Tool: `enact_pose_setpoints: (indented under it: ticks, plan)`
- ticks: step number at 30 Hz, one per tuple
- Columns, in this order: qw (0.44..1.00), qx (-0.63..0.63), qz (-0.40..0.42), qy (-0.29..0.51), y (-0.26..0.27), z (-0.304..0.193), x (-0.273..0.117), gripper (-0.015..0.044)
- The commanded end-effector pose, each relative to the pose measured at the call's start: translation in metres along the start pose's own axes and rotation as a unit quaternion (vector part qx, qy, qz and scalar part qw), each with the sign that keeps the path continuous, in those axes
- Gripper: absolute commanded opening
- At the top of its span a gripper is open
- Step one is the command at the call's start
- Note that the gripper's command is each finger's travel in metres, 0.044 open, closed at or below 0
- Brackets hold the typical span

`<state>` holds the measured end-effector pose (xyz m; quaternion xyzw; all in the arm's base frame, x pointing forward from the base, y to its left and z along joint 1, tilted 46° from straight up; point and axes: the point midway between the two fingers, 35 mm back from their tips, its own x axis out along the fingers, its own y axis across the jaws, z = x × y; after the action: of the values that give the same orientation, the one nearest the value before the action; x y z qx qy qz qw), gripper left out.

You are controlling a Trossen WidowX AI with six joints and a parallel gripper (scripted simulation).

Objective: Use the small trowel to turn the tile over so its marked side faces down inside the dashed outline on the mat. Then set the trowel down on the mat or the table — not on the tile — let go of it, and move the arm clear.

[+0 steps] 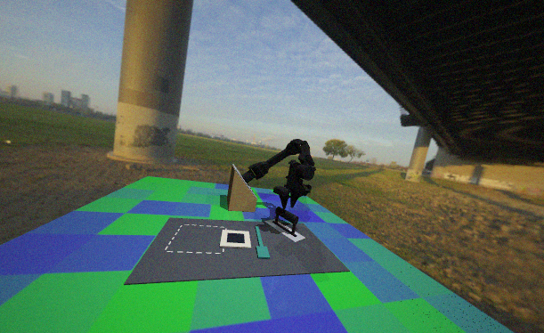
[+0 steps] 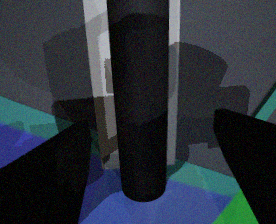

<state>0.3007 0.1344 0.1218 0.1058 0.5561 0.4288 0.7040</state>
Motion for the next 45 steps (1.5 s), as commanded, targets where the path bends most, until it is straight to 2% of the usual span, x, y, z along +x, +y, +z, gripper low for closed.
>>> enact_pose_setpoints:
  ticks: [1, 33, 38, 45]
  plan:
    - [1.0, -0.003, 0.004, 0.003, 0.003, -0.001, -0.003, 0.027]
    - [1.0, 0.017, 0.005, 0.003, 0.004, -0.002, 0.042, 0.027]
    - [1.0, 0.017, 0.005, 0.003, 0.004, -0.002, 0.042, 0.0139]
    - [1.0, 0.017, 0.005, 0.003, 0.004, -0.002, 0.042, 0.013]
